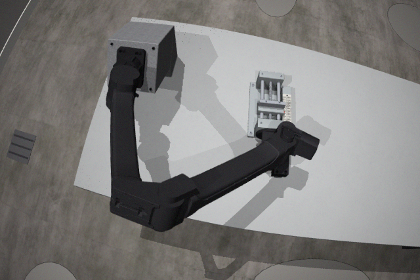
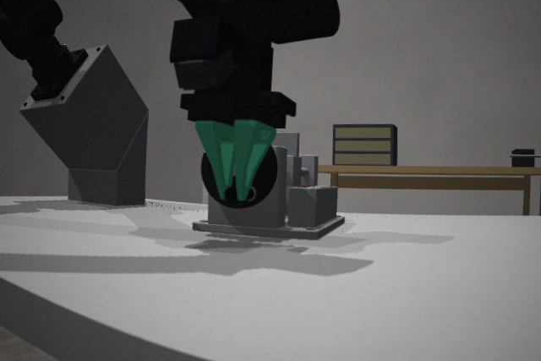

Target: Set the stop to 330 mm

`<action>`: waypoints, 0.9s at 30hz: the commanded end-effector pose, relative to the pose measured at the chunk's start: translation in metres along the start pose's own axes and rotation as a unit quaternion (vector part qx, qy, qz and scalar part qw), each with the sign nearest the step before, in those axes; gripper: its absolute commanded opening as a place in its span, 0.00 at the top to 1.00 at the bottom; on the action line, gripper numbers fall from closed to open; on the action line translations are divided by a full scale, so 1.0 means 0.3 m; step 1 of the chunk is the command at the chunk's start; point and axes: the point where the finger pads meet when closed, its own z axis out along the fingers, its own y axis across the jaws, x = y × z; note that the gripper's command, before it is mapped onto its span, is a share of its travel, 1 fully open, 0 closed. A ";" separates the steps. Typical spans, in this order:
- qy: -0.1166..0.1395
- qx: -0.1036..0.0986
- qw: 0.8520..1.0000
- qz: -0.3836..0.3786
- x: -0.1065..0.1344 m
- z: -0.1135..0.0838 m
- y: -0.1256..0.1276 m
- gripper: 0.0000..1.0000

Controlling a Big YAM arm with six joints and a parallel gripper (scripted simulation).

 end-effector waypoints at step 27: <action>0.002 -0.029 1.000 0.004 0.024 -0.134 0.144 0.94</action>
